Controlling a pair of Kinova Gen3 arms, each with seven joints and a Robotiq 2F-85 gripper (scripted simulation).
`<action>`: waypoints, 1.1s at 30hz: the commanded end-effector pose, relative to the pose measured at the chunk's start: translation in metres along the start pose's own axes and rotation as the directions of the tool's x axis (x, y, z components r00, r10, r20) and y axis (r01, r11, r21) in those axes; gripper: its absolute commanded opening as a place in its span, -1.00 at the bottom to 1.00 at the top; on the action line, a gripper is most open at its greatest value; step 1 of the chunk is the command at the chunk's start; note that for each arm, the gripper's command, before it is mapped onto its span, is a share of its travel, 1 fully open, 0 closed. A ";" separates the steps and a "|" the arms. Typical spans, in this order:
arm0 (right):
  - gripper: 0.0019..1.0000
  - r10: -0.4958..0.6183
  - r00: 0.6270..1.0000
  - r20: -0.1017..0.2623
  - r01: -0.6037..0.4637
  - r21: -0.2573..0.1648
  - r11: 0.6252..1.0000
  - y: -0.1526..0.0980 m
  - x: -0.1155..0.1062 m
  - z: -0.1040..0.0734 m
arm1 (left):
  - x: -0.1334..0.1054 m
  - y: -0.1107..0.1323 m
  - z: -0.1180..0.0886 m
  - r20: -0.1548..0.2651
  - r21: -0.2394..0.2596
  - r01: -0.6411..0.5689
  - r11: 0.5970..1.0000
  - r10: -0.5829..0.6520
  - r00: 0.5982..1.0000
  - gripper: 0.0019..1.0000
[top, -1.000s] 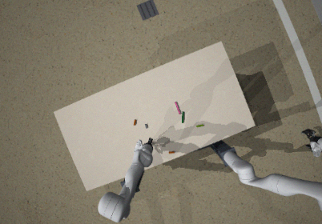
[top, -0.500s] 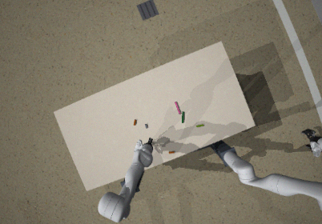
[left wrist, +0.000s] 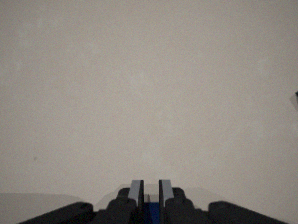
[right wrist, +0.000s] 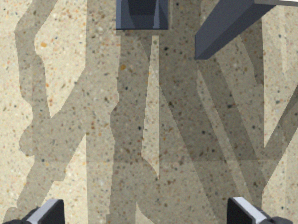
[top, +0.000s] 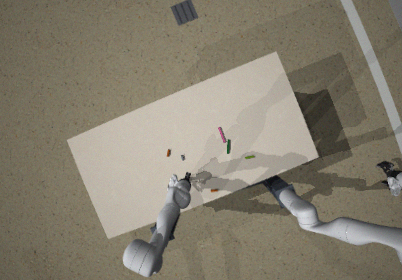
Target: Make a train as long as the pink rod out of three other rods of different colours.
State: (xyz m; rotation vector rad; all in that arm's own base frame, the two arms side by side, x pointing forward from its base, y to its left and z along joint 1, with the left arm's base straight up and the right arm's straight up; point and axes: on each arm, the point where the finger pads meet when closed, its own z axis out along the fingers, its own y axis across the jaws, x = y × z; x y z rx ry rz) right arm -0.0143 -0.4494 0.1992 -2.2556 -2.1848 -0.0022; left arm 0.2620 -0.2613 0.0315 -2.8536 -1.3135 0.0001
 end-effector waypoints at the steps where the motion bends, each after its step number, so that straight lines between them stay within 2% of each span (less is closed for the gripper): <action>1: 1.00 0.000 1.000 0.002 0.000 0.000 1.000 0.000 0.000 -0.001 | 0.000 0.000 0.003 0.000 -0.002 0.000 1.000 0.000 1.000 -0.65; 33: 1.00 0.000 1.000 0.002 0.000 0.000 1.000 0.000 0.000 -0.001 | 0.000 0.000 0.008 0.000 -0.002 0.000 1.000 0.000 1.000 -0.65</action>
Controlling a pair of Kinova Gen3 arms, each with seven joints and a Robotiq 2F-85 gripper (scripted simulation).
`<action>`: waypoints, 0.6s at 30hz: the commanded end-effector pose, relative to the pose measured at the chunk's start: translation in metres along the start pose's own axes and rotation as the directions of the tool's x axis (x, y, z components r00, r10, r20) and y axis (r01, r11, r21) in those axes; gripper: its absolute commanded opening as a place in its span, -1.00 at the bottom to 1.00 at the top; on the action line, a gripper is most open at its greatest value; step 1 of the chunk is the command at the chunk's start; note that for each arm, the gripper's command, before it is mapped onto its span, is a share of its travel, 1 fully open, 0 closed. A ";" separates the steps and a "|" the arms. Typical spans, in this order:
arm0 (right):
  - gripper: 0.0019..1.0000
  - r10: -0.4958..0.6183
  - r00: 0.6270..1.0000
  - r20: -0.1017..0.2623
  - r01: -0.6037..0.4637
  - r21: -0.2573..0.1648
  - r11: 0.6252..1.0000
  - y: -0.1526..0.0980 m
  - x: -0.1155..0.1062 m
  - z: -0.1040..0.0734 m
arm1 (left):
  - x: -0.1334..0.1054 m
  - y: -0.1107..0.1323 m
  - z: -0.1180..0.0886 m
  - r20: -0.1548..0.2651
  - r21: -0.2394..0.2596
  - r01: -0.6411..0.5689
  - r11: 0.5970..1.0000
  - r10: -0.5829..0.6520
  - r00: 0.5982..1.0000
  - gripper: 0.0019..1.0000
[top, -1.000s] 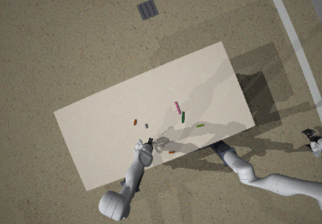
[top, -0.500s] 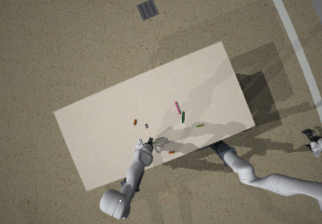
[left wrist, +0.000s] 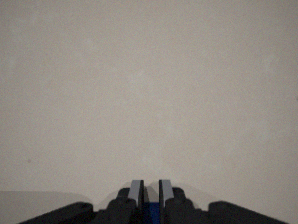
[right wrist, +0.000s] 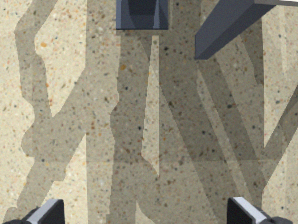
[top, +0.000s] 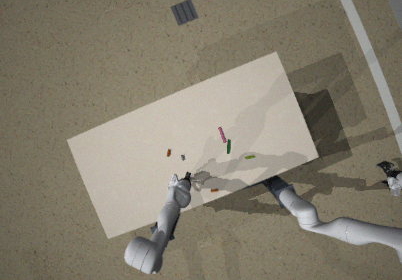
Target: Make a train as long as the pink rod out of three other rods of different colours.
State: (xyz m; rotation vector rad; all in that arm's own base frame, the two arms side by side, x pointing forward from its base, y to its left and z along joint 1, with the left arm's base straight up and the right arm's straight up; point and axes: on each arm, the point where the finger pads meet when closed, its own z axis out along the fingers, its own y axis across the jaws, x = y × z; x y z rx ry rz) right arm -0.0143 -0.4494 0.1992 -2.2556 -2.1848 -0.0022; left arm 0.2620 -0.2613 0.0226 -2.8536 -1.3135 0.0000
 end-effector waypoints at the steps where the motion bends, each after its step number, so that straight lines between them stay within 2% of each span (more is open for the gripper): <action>1: 1.00 0.000 1.000 0.002 0.000 0.000 1.000 0.000 0.000 -0.001 | 0.000 0.000 -0.001 0.000 -0.002 0.000 1.000 0.000 1.000 -0.65; 16: 1.00 0.000 1.000 0.002 0.000 0.000 1.000 0.000 0.000 -0.001 | 0.000 0.000 -0.001 0.000 -0.002 0.000 1.000 0.000 1.000 -0.65; 18: 1.00 0.000 1.000 0.002 0.000 0.000 1.000 0.000 0.000 -0.001 | 0.000 0.000 -0.001 0.000 -0.002 0.000 1.000 0.000 1.000 -0.60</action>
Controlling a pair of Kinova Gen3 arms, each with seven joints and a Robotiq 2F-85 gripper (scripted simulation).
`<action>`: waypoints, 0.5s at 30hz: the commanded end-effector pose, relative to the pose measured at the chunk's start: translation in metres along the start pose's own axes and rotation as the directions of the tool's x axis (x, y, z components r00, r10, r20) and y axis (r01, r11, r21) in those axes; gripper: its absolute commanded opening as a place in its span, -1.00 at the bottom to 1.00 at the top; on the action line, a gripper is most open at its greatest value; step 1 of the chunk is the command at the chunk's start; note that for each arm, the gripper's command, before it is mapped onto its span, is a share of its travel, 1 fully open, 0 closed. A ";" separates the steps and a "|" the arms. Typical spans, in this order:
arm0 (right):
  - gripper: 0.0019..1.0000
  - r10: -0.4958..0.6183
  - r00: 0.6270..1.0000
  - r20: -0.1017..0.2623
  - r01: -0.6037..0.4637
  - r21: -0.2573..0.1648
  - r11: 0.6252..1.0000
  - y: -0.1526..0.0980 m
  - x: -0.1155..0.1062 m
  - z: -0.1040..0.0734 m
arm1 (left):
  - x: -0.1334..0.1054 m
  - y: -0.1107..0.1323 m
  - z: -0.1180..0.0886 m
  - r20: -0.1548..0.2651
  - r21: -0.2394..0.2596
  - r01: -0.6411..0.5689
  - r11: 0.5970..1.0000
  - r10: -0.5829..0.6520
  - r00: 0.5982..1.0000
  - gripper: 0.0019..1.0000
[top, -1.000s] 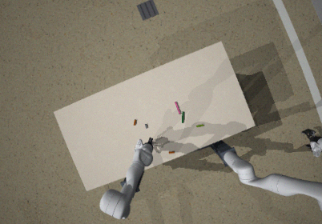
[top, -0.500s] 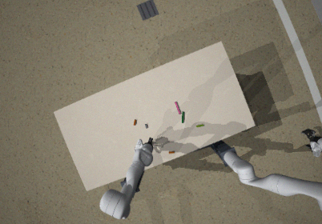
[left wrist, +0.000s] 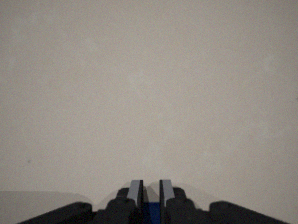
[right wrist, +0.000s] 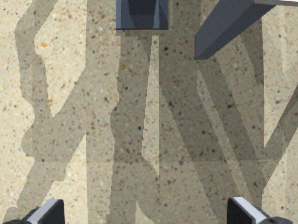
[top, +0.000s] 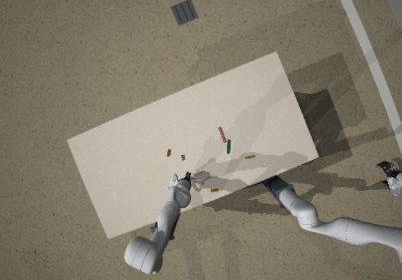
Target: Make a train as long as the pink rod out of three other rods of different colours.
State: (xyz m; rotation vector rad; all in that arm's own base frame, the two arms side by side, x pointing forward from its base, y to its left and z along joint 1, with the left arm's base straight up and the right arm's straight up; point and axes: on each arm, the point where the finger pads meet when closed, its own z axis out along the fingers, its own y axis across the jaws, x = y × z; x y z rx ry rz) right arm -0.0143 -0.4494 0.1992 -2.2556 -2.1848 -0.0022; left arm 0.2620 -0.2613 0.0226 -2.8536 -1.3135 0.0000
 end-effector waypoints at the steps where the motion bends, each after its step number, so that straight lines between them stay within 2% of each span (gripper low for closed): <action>1: 1.00 0.000 1.000 0.002 0.000 0.000 1.000 0.000 0.000 -0.001 | 0.000 0.000 -0.001 0.000 -0.002 0.000 1.000 0.000 1.000 -0.60; 15: 1.00 0.000 1.000 0.002 0.000 0.000 1.000 0.000 0.000 -0.001 | 0.000 0.000 -0.001 0.000 -0.002 0.000 1.000 0.000 1.000 -0.37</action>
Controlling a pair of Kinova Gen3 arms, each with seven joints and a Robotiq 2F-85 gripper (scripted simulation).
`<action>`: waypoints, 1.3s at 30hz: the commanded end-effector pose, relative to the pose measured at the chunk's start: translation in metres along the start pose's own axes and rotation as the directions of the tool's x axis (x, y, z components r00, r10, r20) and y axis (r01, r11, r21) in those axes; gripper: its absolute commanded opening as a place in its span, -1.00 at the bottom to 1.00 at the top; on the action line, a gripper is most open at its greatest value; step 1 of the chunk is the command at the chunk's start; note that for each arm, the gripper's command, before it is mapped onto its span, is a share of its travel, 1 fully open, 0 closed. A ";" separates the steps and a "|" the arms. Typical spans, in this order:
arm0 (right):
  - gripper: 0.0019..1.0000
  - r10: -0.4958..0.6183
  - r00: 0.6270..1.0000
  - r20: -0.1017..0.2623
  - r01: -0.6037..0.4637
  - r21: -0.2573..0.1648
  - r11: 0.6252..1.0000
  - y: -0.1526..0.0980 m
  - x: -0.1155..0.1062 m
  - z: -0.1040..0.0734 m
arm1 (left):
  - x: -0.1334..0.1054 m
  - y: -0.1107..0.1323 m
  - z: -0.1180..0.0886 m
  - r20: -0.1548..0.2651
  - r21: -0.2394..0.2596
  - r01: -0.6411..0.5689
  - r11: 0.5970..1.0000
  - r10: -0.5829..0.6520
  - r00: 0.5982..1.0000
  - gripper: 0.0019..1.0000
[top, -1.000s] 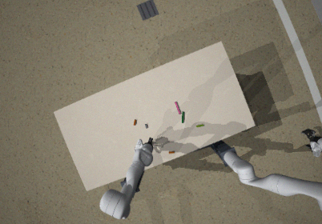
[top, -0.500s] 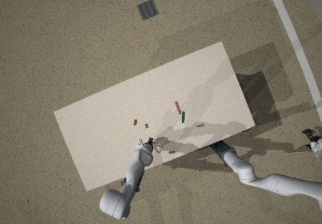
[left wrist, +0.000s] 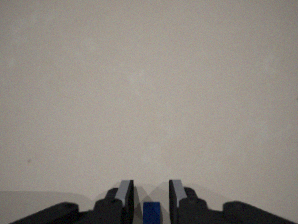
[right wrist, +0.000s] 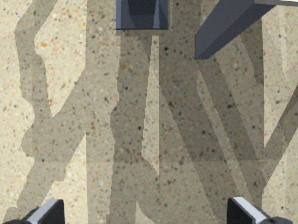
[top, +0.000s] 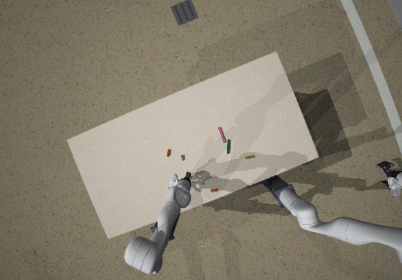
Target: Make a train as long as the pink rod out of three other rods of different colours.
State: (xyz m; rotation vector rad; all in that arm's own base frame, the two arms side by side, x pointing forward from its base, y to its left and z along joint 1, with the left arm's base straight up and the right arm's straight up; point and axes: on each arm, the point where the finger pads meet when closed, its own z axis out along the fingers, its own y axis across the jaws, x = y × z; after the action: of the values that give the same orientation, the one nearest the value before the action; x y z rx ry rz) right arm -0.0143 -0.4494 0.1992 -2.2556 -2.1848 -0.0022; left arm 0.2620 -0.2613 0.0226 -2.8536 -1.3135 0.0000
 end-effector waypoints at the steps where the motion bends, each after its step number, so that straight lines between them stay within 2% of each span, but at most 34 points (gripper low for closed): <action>1: 1.00 0.000 1.000 0.002 0.000 0.000 1.000 0.000 0.000 -0.001 | 0.000 0.000 -0.001 0.000 -0.002 0.000 1.000 0.000 1.000 -0.37; 14: 1.00 0.000 1.000 0.002 0.000 0.000 1.000 0.000 0.000 -0.001 | 0.000 0.000 -0.006 0.000 -0.002 0.000 1.000 0.000 1.000 -0.37; 20: 1.00 0.000 1.000 0.002 0.000 0.000 1.000 0.000 0.000 -0.001 | 0.000 0.000 -0.030 0.000 -0.002 0.000 1.000 0.000 1.000 -0.37; 22: 1.00 0.000 1.000 0.002 0.000 0.000 1.000 0.000 0.000 -0.001 | 0.000 0.000 -0.030 0.000 -0.002 0.000 1.000 0.000 1.000 -0.37; 32: 1.00 0.000 1.000 0.002 0.000 0.000 1.000 0.000 0.000 -0.001 | 0.000 0.000 -0.080 0.000 -0.002 0.000 1.000 0.000 1.000 -0.37; 39: 1.00 0.000 1.000 0.002 0.000 0.000 1.000 0.000 0.000 -0.001 | 0.000 0.000 -0.090 0.000 -0.002 0.000 1.000 0.000 1.000 -0.37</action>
State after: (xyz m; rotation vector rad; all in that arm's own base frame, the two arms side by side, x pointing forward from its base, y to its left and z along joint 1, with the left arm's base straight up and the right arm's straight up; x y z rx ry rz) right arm -0.0143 -0.4494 0.1992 -2.2556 -2.1848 -0.0022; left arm 0.2620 -0.2614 0.1093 -2.8543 -1.3138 -0.0011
